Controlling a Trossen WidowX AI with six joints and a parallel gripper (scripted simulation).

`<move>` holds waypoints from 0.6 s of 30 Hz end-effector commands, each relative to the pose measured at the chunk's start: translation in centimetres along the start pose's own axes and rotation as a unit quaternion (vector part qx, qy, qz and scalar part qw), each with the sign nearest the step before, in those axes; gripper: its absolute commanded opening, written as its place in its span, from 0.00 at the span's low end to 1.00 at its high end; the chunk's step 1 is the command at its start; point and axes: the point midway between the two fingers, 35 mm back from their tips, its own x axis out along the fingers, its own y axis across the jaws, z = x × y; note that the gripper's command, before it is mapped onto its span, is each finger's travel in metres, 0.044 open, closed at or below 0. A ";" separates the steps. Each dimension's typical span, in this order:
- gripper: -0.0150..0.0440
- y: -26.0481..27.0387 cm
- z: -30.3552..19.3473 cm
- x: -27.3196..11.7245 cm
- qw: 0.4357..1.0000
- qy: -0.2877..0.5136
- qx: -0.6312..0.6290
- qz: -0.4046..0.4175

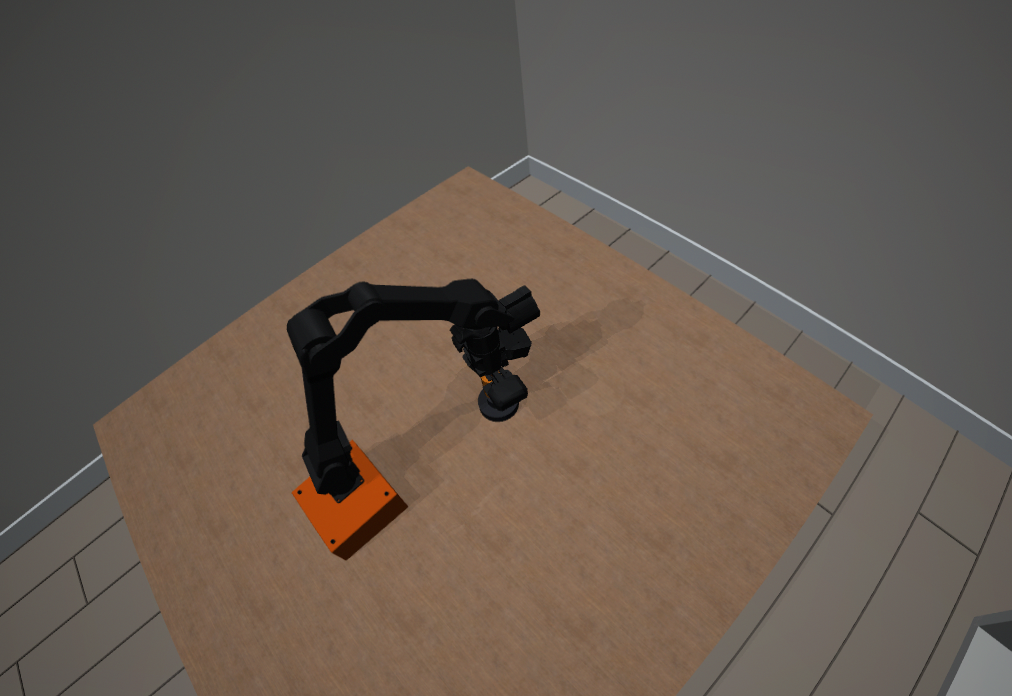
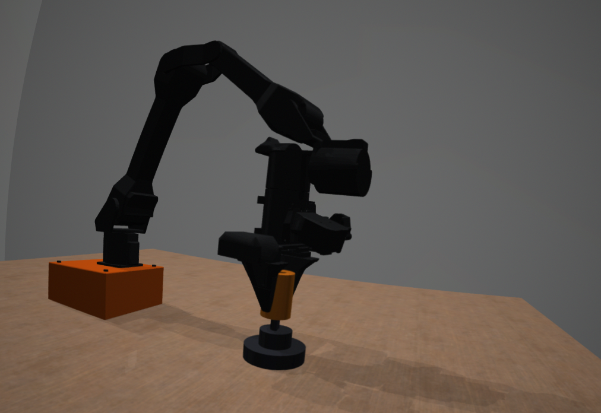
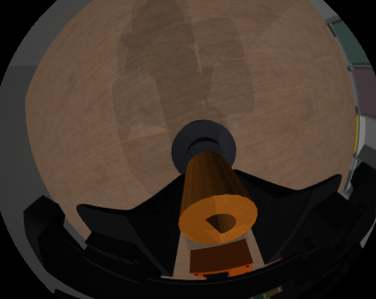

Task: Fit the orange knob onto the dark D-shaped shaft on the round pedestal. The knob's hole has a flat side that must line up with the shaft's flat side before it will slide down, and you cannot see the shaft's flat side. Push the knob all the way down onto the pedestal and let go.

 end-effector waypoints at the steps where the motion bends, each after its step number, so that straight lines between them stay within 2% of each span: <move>1: 0.25 0.0 0.2 -0.5 0.998 -0.005 0.057 0.000; 18: 0.25 0.0 0.3 0.0 0.997 -0.005 0.078 0.000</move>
